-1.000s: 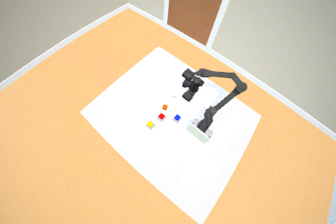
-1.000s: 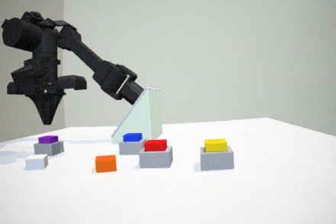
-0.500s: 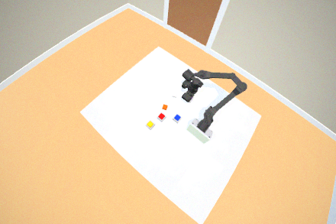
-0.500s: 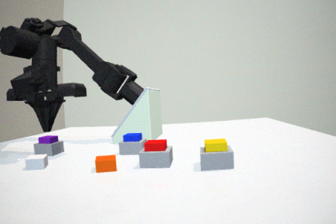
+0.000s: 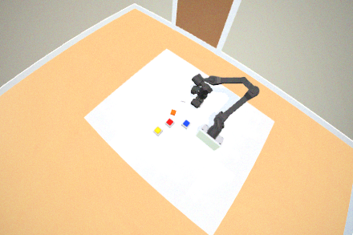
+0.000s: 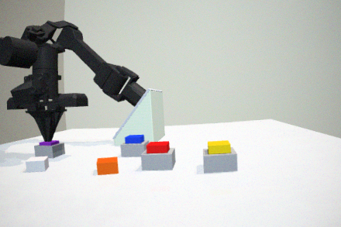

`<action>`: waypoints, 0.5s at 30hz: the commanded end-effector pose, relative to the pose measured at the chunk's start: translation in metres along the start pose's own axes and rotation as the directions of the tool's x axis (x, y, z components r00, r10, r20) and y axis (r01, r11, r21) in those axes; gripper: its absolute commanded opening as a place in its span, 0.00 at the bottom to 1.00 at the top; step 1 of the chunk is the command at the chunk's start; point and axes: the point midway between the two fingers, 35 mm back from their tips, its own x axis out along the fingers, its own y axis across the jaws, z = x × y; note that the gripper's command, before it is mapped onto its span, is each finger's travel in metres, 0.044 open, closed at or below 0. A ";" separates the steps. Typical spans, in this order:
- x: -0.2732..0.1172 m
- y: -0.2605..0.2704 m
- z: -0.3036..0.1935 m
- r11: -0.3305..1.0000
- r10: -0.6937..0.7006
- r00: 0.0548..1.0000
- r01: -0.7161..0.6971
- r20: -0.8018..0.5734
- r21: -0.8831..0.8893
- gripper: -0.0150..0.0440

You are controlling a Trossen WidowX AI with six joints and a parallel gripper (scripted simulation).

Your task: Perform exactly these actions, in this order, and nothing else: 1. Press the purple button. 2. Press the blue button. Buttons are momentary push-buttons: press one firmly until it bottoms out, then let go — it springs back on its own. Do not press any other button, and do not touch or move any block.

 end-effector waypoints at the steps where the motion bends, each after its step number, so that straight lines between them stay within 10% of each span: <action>1: 0.002 0.001 -0.002 1.000 0.004 1.000 -0.004 -0.005 -0.007 0.29; 15: -0.016 0.001 0.000 1.000 0.005 1.000 -0.005 -0.004 -0.004 0.29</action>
